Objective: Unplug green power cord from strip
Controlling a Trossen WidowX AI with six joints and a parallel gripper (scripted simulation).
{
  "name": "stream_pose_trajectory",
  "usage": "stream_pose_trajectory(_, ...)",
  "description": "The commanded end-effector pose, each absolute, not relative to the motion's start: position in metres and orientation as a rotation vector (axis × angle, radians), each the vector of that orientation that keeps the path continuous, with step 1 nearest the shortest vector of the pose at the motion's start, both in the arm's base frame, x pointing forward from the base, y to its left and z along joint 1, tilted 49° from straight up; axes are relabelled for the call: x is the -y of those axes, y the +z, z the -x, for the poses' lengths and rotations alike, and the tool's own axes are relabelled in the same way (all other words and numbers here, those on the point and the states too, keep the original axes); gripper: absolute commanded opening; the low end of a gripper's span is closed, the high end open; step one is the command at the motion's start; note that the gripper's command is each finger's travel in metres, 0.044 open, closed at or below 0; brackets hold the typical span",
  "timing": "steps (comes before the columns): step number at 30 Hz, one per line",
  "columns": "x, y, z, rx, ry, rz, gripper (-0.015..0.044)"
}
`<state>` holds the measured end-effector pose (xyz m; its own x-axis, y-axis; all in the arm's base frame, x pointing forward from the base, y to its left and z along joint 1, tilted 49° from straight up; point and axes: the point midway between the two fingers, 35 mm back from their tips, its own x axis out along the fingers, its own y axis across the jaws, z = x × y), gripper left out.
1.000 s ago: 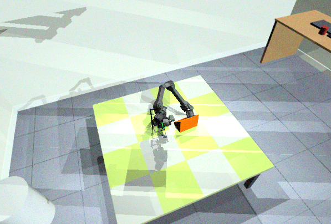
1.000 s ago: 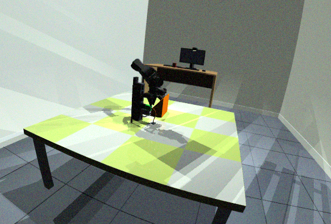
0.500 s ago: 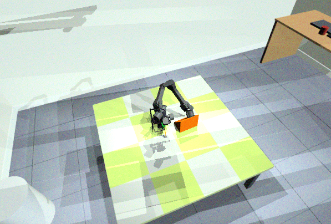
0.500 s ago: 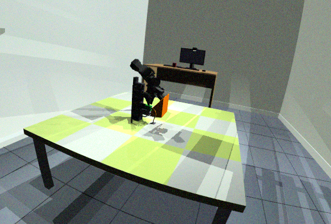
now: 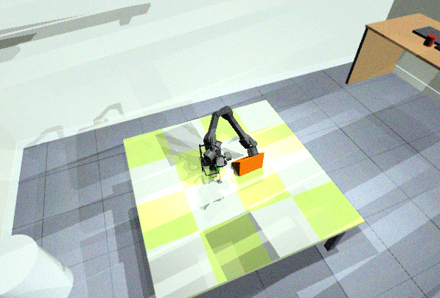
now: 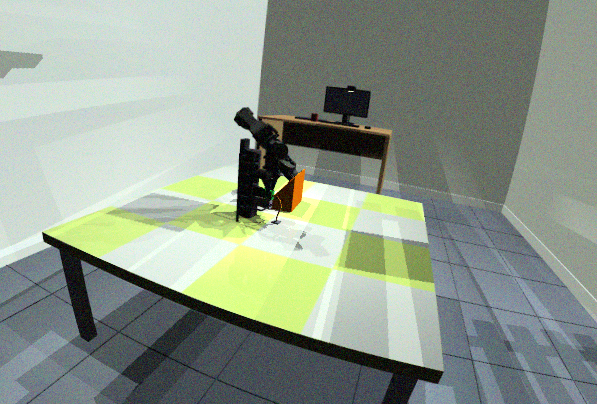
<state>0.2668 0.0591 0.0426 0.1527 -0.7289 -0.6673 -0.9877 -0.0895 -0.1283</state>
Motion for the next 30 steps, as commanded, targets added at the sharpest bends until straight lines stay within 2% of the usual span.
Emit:
stream_pose_trajectory(1,-0.059,0.043,-0.267,-1.631,0.602,1.878,0.0055)
stream_pose_trajectory(9,-0.059,0.043,-0.267,-1.631,0.602,1.878,0.0002)
stream_pose_trajectory(30,-0.081,0.023,-0.270,-1.630,0.606,1.880,0.0000)
